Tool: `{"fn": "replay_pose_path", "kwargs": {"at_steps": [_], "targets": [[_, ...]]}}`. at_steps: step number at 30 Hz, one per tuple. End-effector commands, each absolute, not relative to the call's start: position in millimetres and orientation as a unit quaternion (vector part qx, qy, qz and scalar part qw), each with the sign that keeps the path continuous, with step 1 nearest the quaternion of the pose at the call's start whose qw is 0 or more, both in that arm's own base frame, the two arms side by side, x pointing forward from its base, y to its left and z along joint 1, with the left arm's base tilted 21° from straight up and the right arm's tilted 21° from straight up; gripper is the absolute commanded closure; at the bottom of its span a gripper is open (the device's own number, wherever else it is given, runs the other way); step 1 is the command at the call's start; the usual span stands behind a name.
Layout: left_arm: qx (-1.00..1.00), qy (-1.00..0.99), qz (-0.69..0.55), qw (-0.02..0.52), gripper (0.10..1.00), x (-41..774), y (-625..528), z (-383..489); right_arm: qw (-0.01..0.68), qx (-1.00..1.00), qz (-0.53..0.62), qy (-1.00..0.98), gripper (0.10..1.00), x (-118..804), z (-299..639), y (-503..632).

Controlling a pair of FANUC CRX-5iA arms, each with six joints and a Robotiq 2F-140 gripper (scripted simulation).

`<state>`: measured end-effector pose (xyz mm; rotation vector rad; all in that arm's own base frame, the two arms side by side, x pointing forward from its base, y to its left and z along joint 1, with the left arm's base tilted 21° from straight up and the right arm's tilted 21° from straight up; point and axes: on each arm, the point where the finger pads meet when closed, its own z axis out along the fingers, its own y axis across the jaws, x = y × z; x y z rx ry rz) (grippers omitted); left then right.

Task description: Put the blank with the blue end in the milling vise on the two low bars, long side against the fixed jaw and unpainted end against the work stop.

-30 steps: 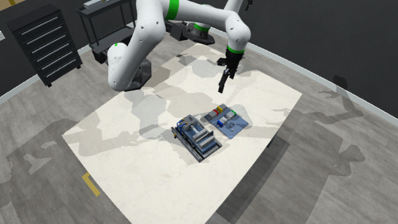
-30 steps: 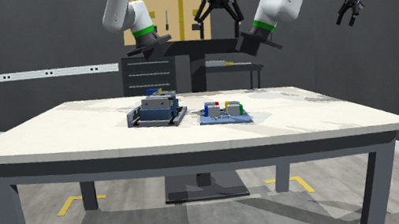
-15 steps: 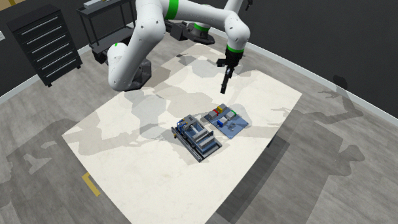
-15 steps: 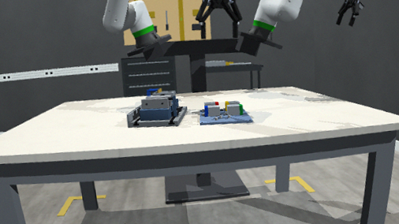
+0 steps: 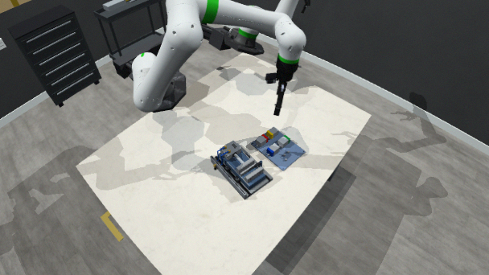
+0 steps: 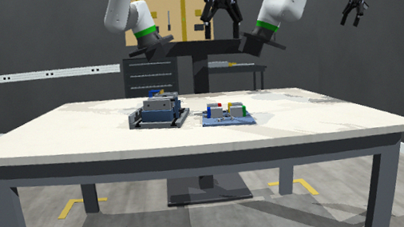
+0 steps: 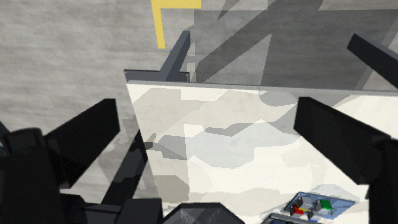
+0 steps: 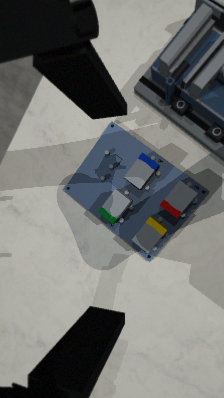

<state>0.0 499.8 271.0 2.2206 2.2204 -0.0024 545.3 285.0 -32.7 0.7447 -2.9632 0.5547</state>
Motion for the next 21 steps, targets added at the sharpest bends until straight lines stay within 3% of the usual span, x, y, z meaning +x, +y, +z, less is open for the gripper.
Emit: {"fn": "replay_pose_path", "kwargs": {"at_steps": [1, 21], "targets": [[0.707, 0.707, 0.0, 0.0, 0.098, 0.0, 500.0, 272.0, 0.019, 0.262, 0.179, -0.948, 0.098, 545.7, -31.8, 285.8], [0.707, 0.707, 0.0, 0.0, 0.098, 0.0, 500.0, 272.0, 0.031, 0.387, 0.18, -0.904, 0.098, 545.7, -31.8, 285.8]]}}
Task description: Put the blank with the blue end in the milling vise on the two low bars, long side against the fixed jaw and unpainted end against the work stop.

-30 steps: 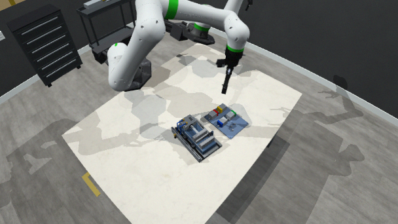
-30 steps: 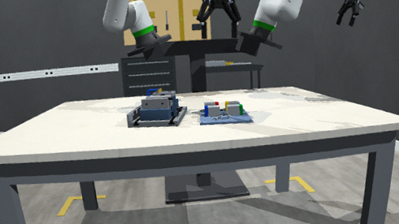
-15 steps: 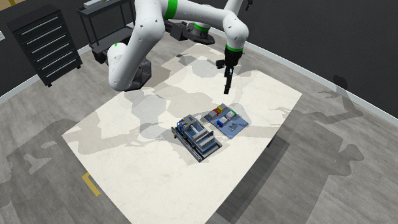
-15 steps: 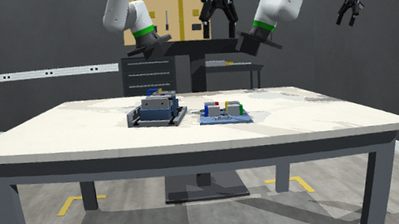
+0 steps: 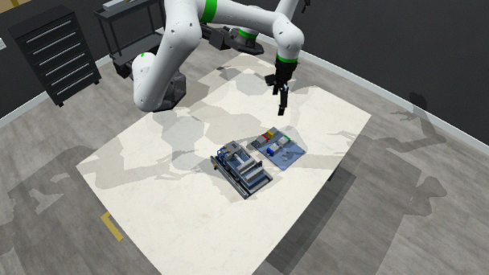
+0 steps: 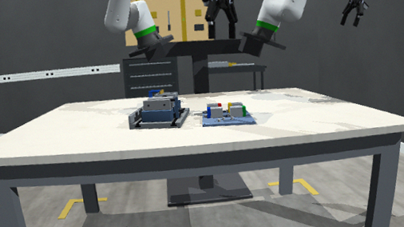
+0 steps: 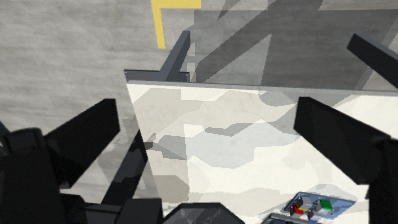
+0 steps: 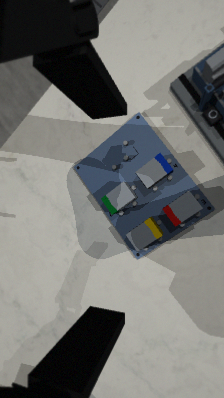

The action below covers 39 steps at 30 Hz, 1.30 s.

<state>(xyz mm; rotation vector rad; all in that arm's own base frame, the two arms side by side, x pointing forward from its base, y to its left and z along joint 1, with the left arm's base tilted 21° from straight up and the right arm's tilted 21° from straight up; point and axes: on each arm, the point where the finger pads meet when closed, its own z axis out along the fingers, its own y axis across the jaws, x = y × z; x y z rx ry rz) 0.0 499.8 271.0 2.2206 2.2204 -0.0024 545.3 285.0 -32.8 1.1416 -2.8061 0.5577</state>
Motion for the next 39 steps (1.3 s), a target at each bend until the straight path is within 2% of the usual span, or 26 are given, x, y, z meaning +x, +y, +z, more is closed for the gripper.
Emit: {"fn": "replay_pose_path", "kwargs": {"at_steps": [1, 39], "targets": [[0.707, 0.707, 0.0, 0.0, 0.098, 0.0, 500.0, 272.0, 0.032, 0.394, 0.18, -0.901, 0.098, 545.7, -31.8, 285.8], [0.707, 0.707, 0.0, 0.0, 0.098, 0.0, 500.0, 272.0, 0.053, 0.608, 0.174, -0.772, 0.098, 545.7, -31.9, 285.8]]}}
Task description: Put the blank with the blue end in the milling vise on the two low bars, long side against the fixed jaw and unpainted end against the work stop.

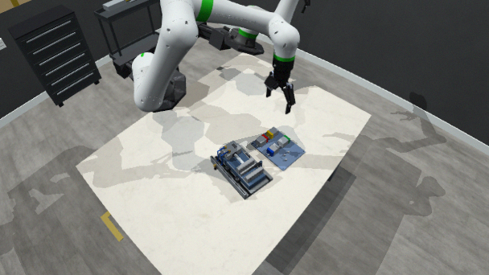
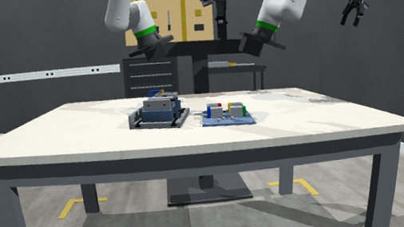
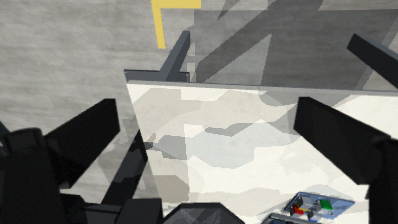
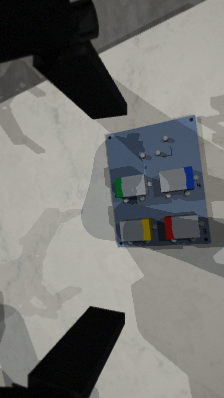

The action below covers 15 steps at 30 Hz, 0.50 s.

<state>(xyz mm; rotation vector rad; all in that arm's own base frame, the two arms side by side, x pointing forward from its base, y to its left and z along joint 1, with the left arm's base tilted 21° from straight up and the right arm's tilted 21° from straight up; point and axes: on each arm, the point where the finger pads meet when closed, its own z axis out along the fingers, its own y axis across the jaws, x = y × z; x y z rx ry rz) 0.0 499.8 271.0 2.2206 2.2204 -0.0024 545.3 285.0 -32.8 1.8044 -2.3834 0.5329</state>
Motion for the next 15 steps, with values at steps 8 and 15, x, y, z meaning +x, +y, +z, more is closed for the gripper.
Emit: {"fn": "replay_pose_path", "kwargs": {"at_steps": [8, 15], "targets": [[0.707, 0.707, 0.0, 0.0, 0.098, 0.0, 500.0, 272.0, 0.054, 0.623, 0.173, -0.761, 0.098, 545.7, -31.9, 285.8], [0.707, 0.707, 0.0, 0.0, 0.098, 0.0, 500.0, 272.0, 0.056, 0.635, 0.172, -0.751, 0.098, 545.7, -31.9, 285.8]]}}
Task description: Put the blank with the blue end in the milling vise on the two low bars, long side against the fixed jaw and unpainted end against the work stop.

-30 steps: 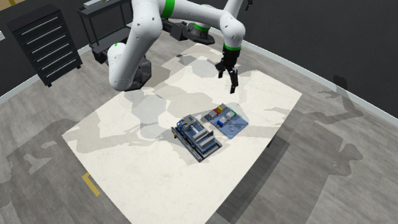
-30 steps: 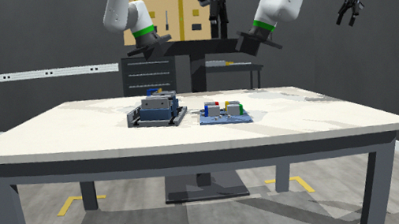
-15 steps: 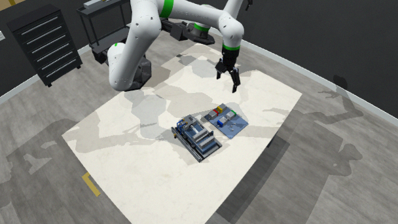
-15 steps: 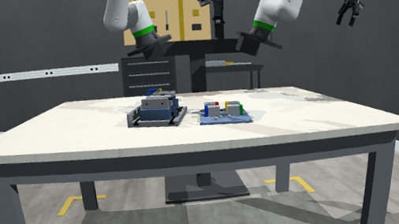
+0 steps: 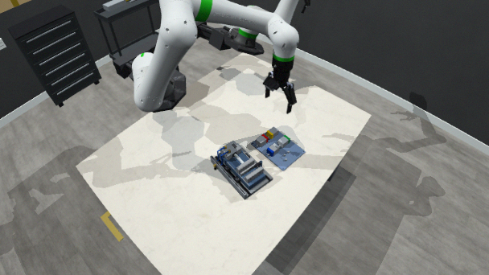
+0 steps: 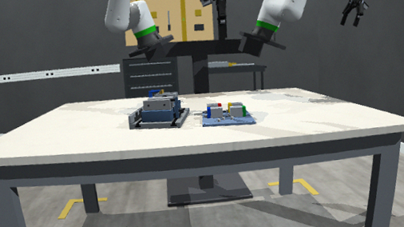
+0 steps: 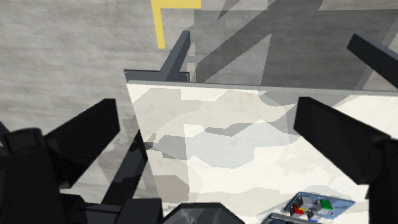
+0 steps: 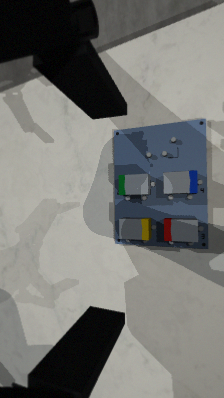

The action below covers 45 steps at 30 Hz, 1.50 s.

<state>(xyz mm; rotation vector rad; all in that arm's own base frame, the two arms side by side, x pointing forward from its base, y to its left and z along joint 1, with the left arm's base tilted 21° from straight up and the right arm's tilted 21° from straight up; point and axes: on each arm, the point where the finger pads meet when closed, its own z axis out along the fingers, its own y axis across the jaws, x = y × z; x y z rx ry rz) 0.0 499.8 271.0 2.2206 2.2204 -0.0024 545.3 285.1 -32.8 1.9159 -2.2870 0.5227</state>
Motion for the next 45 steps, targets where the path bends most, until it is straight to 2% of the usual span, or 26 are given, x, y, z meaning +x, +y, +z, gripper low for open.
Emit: {"fn": "replay_pose_path", "kwargs": {"at_steps": [1, 45], "targets": [[0.707, 0.707, 0.0, 0.0, 0.098, 0.0, 500.0, 272.0, 0.056, 0.636, 0.172, -0.75, 0.098, 545.7, -31.9, 285.8], [0.707, 0.707, 0.0, 0.0, 0.098, 0.0, 500.0, 272.0, 0.056, 0.641, 0.171, -0.746, 0.098, 528.5, -38.5, 297.6]]}}
